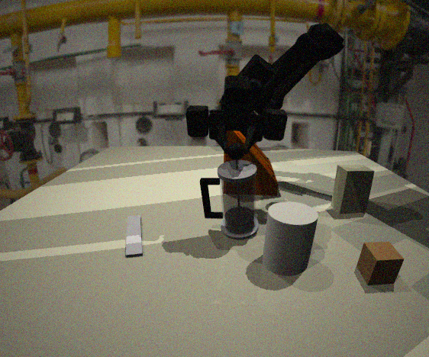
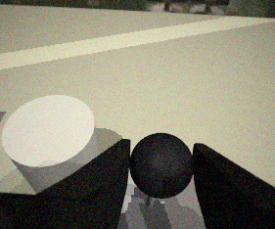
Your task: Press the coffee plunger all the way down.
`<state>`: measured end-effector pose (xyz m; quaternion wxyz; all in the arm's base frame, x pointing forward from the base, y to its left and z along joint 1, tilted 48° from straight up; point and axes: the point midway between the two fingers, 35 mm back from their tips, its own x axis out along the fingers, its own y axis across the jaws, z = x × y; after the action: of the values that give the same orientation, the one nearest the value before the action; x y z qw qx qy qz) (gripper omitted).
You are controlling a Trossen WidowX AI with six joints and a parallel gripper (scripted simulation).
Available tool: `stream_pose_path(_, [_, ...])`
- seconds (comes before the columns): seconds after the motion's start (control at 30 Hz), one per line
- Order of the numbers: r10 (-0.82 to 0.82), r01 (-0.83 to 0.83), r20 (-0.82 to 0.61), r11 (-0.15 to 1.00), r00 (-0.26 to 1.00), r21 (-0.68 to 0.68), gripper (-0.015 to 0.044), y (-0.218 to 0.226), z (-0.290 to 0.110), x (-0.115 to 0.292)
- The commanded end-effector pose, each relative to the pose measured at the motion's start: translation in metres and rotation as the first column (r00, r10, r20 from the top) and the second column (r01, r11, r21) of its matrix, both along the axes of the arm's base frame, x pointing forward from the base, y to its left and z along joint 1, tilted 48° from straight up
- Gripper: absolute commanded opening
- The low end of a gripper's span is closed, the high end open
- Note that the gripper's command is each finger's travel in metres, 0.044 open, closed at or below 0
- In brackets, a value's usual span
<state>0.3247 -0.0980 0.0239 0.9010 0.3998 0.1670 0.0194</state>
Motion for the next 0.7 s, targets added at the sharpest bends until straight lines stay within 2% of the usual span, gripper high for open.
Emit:
stream_pose_path(0.0, [0.021,-0.02,-0.019,1.0,1.0,0.02,0.0113,0.0063,-0.0055,0.0007])
stream_pose_path(0.67, [0.021,-0.02,-0.019,1.0,1.0,0.02,0.0113,0.0038,-0.0056,0.0038])
